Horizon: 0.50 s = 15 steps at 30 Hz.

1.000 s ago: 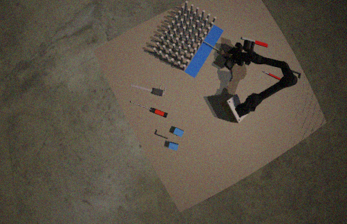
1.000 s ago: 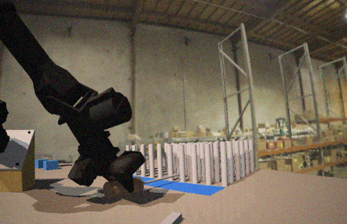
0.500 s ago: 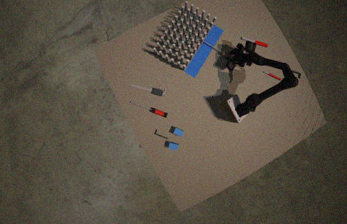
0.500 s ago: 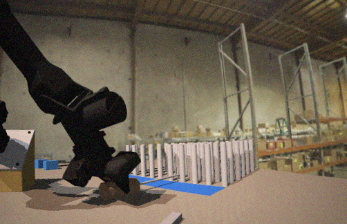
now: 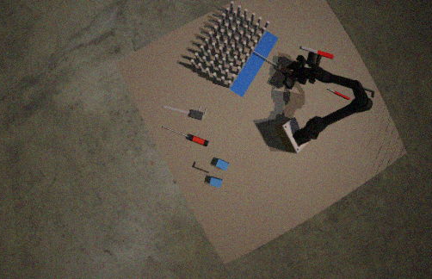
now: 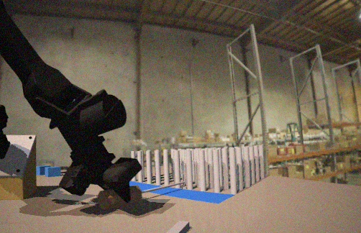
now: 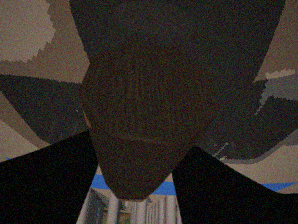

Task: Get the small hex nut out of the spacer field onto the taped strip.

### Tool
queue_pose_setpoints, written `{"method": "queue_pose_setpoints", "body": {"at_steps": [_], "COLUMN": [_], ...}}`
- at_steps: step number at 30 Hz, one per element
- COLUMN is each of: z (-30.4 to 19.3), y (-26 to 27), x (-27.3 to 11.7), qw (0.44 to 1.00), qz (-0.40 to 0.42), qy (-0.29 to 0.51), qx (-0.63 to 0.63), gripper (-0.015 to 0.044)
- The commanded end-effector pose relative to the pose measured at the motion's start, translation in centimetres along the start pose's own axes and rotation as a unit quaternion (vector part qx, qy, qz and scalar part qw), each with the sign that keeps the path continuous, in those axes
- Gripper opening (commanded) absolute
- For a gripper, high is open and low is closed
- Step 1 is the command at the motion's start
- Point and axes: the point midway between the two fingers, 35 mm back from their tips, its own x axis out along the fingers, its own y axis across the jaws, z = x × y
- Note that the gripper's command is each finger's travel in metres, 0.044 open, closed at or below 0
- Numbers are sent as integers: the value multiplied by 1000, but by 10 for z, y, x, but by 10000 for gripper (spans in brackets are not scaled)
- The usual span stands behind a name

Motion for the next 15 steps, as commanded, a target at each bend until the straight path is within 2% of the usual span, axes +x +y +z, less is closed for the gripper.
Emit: {"method": "queue_pose_setpoints", "body": {"at_steps": [1,15], "z": [3,11], "y": [-1,-1], "x": [-2,-8], "qw": [1000,1000], "qz": [-2,-2], "qy": [2,2], "qx": [-2,-2], "gripper": [0,0]}}
